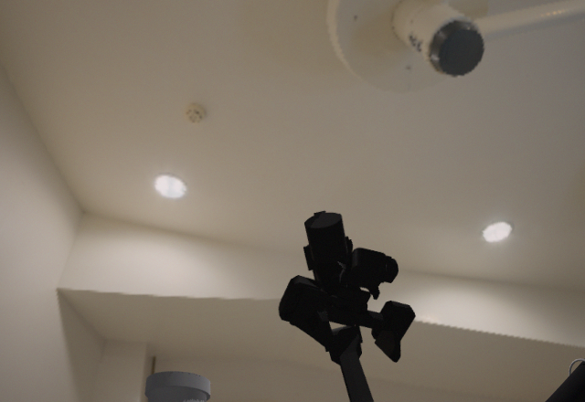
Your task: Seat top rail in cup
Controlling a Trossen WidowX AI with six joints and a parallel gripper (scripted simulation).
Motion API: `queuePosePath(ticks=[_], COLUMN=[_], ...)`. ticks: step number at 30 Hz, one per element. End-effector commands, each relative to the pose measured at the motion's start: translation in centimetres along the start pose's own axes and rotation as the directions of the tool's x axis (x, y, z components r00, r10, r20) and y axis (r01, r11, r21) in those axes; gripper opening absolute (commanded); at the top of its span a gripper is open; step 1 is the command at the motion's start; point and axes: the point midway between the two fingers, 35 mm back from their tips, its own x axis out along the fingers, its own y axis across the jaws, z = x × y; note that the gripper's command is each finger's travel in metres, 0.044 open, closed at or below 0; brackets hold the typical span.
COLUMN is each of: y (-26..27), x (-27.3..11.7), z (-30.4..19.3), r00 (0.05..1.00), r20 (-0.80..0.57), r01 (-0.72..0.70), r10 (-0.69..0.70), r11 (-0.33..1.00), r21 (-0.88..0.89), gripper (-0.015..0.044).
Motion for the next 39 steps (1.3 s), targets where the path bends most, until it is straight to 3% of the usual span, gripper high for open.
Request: queuePosePath(ticks=[1,5,20,31,39], y=[-3.4,-5.2,-10.5,-11.8,-11.8], x=[0.6,0.7,0.2,-0.1,-0.1], z=[-1.8,-3.2,-7.9,-9.4,-9.5], r00=[0.996,0.992,0.978,0.973,0.973], r20=[-0.034,-0.028,0.081,0.126,0.126], r01=[-0.085,-0.111,-0.011,0.128,0.130], r10=[0.078,0.122,0.194,0.192,0.191], r11=[0.898,0.755,0.434,0.000,-0.009], r21=[-0.432,-0.646,-0.901,-0.992,-0.991], gripper=[0.0440,0.0440,0.0440,0.0440,0.0440])
